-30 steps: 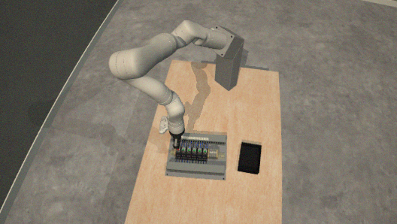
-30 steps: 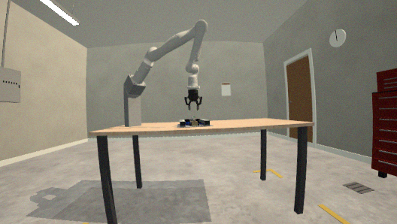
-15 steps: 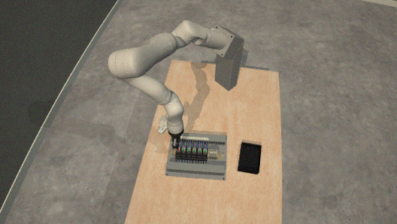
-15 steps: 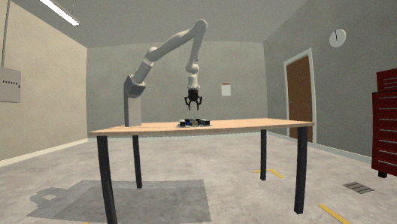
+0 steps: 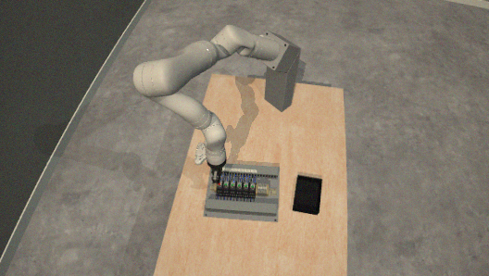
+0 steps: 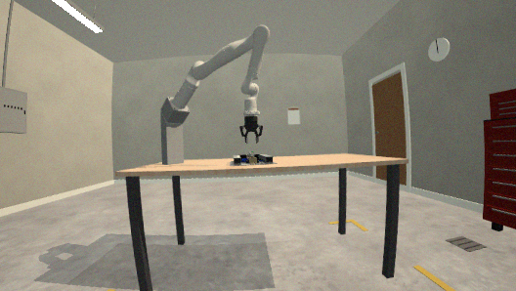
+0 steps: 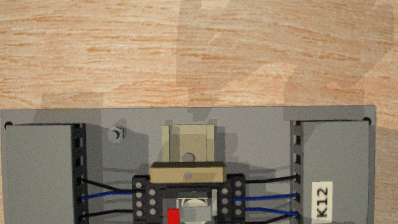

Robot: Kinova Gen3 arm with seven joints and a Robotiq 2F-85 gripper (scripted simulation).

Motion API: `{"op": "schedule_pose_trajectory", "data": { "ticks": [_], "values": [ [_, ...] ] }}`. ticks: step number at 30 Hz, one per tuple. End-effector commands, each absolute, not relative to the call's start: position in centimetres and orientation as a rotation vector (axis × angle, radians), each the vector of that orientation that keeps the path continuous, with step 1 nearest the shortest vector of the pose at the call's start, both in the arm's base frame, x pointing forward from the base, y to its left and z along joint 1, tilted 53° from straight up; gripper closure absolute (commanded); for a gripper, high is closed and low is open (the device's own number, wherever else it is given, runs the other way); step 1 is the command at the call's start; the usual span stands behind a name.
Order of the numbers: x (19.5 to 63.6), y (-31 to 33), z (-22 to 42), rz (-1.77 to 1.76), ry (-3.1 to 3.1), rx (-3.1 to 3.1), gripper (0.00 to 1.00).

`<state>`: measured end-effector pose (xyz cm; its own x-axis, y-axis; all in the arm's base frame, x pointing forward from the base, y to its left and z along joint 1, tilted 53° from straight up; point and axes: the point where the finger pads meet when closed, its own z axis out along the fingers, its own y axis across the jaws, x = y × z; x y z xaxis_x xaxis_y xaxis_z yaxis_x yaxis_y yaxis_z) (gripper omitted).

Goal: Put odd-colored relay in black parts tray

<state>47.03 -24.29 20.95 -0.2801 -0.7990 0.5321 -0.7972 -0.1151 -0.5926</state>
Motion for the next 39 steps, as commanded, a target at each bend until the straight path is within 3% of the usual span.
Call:
{"op": "schedule_pose_trajectory", "data": {
  "ticks": [1, 39],
  "values": [
    [47.11, -24.30, 21.06, -1.395, 2.077, -1.899, 0.39],
    [47.37, -24.50, 20.96, -1.395, 2.077, -1.899, 0.39]
  ]
}}
